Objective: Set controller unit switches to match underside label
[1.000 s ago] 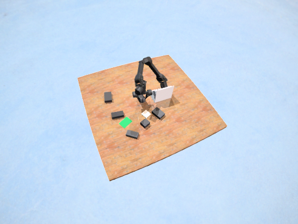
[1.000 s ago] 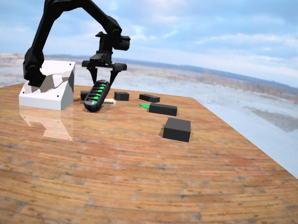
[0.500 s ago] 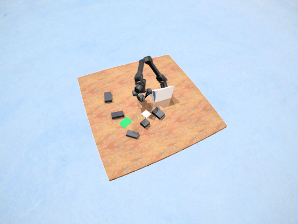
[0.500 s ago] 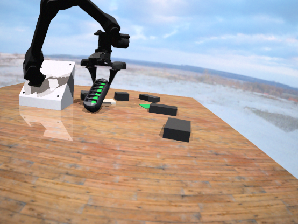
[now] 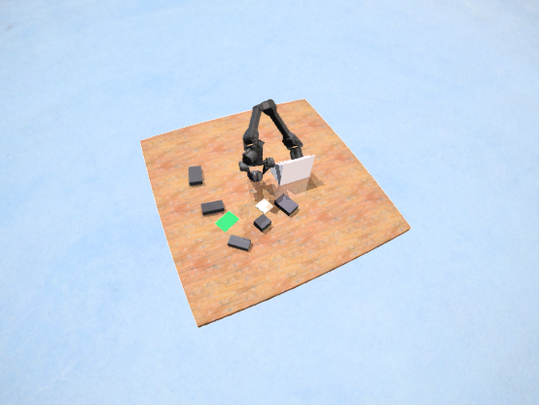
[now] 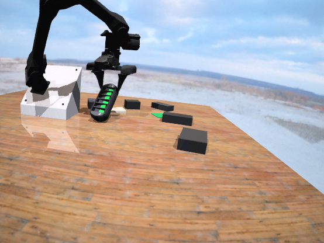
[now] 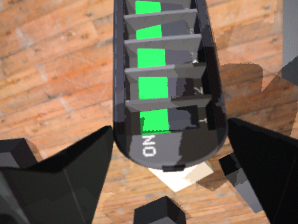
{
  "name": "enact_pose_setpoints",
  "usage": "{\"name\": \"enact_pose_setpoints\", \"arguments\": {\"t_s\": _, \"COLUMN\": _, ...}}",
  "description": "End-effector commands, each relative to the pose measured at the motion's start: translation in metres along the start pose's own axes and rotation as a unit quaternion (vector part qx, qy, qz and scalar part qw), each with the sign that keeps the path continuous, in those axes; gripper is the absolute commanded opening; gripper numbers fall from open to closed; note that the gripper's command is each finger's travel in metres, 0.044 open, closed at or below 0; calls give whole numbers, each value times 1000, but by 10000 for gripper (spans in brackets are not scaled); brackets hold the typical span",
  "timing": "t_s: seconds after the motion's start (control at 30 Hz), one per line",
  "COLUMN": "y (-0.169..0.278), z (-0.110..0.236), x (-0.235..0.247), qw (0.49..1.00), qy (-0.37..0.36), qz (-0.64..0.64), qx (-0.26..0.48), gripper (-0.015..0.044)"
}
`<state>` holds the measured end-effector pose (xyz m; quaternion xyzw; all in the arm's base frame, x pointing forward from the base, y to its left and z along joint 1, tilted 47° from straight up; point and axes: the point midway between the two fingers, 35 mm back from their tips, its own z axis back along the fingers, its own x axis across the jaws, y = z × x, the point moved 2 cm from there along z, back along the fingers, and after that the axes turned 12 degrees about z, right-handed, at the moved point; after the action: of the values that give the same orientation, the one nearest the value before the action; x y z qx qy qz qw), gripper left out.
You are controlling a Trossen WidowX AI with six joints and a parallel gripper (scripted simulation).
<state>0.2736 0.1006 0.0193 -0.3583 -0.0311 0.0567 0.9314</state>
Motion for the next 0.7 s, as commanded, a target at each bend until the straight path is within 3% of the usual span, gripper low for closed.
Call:
{"name": "enact_pose_setpoints", "arguments": {"t_s": 0.0, "y": -5, "z": 3, "x": -1, "qw": 1000, "qy": -1, "qz": 2, "qx": 4, "gripper": 336}}
{"name": "enact_pose_setpoints", "arguments": {"t_s": 0.67, "y": -21, "z": 11, "x": -4, "qw": 1000, "qy": -6, "qz": 2, "qx": 25, "gripper": 336}}
